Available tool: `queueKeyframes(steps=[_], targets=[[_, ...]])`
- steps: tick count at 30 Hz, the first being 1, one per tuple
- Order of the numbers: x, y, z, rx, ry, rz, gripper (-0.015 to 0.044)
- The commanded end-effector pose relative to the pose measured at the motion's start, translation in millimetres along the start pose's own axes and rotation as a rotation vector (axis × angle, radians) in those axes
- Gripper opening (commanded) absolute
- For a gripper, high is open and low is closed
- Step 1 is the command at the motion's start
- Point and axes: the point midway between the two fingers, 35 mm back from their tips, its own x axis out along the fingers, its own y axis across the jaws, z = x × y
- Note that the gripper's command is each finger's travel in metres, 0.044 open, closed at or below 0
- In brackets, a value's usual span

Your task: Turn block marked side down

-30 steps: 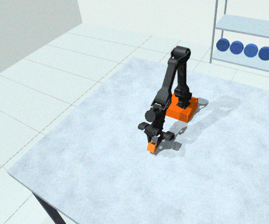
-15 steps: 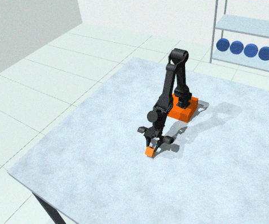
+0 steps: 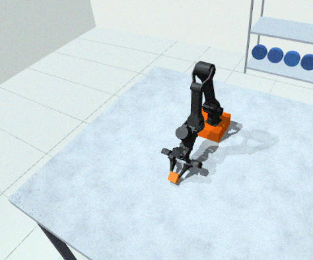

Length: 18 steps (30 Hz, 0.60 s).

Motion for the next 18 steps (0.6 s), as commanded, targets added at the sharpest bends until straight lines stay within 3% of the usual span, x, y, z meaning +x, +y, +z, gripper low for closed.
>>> queueKeyframes(steps=[1, 18], targets=[[-2.3, 1.2, -12.0, 0.008, -0.013, 0.005, 0.0], [-15.1, 1.5, -11.8, 0.011, -0.143, 0.004, 0.0]])
